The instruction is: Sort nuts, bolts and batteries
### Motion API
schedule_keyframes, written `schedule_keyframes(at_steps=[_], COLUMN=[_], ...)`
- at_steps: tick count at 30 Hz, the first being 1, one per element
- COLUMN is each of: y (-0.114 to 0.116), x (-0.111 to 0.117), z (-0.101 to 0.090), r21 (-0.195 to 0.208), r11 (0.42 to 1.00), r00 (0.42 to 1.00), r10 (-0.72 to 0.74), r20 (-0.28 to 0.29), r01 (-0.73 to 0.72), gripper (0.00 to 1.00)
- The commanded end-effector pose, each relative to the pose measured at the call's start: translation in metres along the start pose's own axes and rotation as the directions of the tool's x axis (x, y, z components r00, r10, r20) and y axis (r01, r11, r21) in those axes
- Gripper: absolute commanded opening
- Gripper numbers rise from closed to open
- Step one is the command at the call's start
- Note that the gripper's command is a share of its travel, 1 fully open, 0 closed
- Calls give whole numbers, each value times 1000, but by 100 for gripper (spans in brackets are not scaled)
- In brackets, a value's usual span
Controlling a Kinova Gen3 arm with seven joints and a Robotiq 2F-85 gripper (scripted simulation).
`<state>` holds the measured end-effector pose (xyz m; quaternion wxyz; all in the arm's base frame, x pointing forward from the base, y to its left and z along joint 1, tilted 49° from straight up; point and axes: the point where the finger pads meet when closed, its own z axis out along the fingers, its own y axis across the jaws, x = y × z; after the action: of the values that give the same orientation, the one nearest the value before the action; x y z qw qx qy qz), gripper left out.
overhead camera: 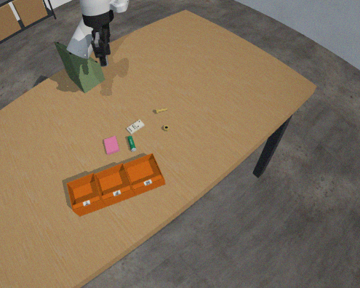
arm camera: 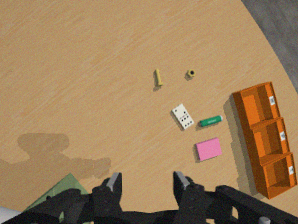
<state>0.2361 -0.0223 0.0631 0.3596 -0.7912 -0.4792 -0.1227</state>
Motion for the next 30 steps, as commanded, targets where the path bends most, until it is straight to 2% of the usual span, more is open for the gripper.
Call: schedule_keyframes(at_steps=[1,7,11,16,18,23,25,30], y=[6,18,30,43,43,62,62,82], x=[-2,1,5,9,9,18,18,29], z=[0,1,2,3,3,5,5,6], r21=[-2,10,15,14,14,4,-2,-21], r11=[1000,949,868,719,719,525,437,202], r00=[1000,949,868,719,719,524,437,201], r10=[-20,-314,-496,-695,-695,-851,-899,-979], r20=[-3,-7,-16,-28,-28,-39,-42,-43], r01=[20,314,496,695,695,851,899,979], gripper=[9,9,9,9,9,9,9,9])
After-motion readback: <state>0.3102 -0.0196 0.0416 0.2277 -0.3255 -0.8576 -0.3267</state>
